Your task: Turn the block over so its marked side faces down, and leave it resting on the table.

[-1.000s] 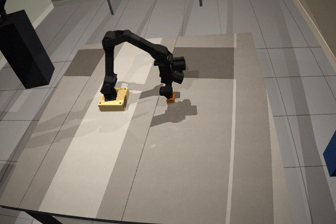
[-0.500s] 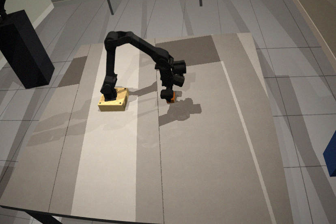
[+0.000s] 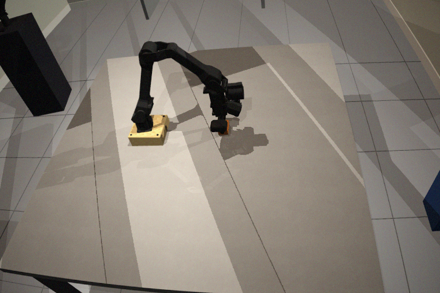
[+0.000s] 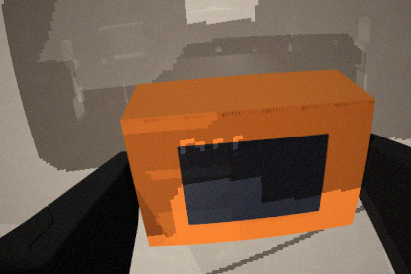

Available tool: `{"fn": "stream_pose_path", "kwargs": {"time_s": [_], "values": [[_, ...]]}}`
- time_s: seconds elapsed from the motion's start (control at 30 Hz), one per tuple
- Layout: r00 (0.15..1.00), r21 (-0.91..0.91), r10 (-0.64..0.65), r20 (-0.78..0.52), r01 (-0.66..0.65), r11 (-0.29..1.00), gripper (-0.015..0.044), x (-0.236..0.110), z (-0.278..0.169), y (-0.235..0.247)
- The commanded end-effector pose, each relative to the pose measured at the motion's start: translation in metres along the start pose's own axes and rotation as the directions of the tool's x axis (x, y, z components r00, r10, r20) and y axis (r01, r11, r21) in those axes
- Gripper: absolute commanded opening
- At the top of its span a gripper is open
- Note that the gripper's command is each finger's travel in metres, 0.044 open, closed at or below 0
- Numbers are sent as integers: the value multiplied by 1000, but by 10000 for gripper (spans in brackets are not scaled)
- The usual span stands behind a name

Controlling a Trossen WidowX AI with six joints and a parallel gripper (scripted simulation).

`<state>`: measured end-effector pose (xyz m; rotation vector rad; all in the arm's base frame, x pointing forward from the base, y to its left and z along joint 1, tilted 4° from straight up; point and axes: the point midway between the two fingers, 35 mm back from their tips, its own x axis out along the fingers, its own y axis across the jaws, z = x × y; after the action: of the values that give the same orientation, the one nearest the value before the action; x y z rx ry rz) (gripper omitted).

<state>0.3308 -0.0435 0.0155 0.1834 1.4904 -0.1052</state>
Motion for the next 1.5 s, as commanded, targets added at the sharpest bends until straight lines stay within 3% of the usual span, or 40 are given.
{"fn": "stream_pose_path", "kwargs": {"time_s": [0.0, 0.6, 0.8, 0.97, 1.47], "values": [[1000, 4, -5, -2, 5, 1000, 262, 1, 0, -1], [1000, 4, -5, -2, 5, 1000, 142, 1, 0, -1], [1000, 4, -5, -1, 5, 1000, 0, -27, 0, -1], [1000, 4, -6, 9, 6, 1000, 0, -28, 0, -1], [968, 2, -10, 249, 10, 1000, 0, -19, 2, -1]]}}
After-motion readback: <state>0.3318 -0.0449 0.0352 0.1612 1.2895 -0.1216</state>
